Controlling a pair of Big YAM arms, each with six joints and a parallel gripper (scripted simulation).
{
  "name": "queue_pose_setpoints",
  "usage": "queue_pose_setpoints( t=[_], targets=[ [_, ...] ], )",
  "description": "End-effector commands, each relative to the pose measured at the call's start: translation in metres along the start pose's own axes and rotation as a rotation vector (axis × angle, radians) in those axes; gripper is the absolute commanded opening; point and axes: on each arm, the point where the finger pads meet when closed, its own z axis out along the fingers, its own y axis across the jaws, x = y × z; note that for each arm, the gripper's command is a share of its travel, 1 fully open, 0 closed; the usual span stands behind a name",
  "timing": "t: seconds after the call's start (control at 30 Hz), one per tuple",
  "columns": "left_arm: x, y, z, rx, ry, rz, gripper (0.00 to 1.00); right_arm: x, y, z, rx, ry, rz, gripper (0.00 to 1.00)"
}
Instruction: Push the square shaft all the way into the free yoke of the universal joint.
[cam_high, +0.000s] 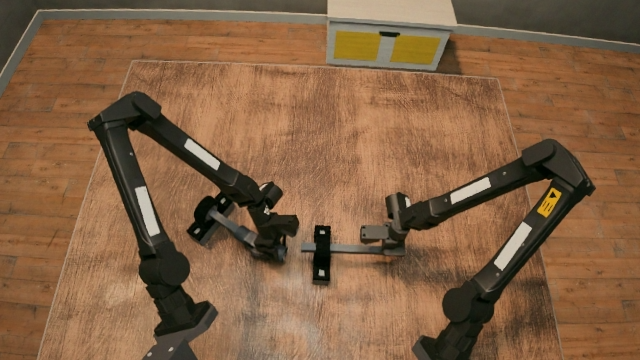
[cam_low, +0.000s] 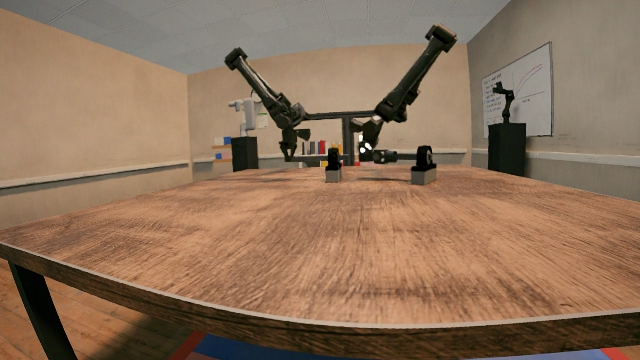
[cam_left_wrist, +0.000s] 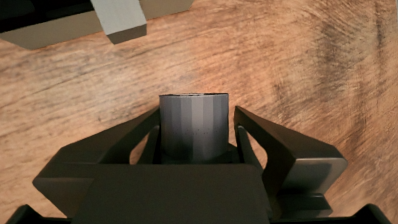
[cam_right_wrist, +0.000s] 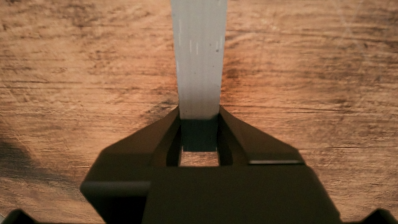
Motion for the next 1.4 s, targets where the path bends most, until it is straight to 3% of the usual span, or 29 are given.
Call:
queue_pose_setpoints(
  t=[0.0,0.83,1.37],
  targets=[
    [0.001,0.016,-0.01,-0.058,-0.023,-0.071,0.54,0.0,-0.003,-0.003,0.012,-0.004,0.003,0.19],
    [0.005,0.028,-0.015,-0.155,-0.103,-0.274,0.54,0.0,-0.003,-0.003,0.012,-0.004,0.003,0.19],
    [0.003,0.033,-0.018,-0.186,-0.129,-0.321,0.54,0.0,-0.003,-0.003,0.012,-0.004,0.003,0.19]
  ],
)
